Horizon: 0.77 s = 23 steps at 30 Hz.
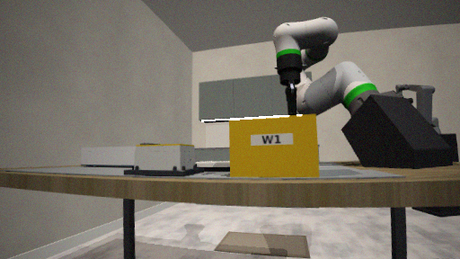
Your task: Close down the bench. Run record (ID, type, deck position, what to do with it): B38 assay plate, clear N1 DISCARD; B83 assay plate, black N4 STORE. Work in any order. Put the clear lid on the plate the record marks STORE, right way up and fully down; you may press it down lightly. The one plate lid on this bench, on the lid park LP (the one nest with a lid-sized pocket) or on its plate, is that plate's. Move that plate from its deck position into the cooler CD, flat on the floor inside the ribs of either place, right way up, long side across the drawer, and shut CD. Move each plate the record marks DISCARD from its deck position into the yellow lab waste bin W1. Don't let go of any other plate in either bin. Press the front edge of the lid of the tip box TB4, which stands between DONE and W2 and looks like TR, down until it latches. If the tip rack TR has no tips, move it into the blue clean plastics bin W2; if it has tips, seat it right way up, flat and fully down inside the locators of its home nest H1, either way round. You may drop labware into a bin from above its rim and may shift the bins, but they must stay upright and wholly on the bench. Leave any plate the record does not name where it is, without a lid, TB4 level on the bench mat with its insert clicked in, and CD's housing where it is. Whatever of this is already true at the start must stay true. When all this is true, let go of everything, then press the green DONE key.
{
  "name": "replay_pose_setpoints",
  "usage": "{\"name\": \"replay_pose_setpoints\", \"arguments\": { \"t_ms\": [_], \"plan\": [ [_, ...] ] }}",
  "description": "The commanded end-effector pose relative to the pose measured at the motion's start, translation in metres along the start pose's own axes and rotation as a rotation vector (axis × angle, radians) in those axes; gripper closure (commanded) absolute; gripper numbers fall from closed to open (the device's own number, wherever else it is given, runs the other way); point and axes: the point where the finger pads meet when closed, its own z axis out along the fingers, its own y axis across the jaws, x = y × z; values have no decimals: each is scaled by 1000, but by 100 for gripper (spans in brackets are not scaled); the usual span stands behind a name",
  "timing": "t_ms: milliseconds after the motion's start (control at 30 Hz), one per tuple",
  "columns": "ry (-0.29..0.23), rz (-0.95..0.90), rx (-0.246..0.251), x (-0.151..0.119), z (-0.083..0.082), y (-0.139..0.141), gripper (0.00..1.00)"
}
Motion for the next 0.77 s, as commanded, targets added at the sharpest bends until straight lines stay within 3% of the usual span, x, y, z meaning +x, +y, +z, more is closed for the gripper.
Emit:
{"name": "replay_pose_setpoints", "arguments": {
  "t_ms": [0, 133, 733],
  "plan": [
    [0, 0, 0, 1, 8, 0, 100],
    [0, 0, 0, 1, 18, 0, 100],
    [0, 0, 0, 1, 24, 0, 100]
  ]
}}
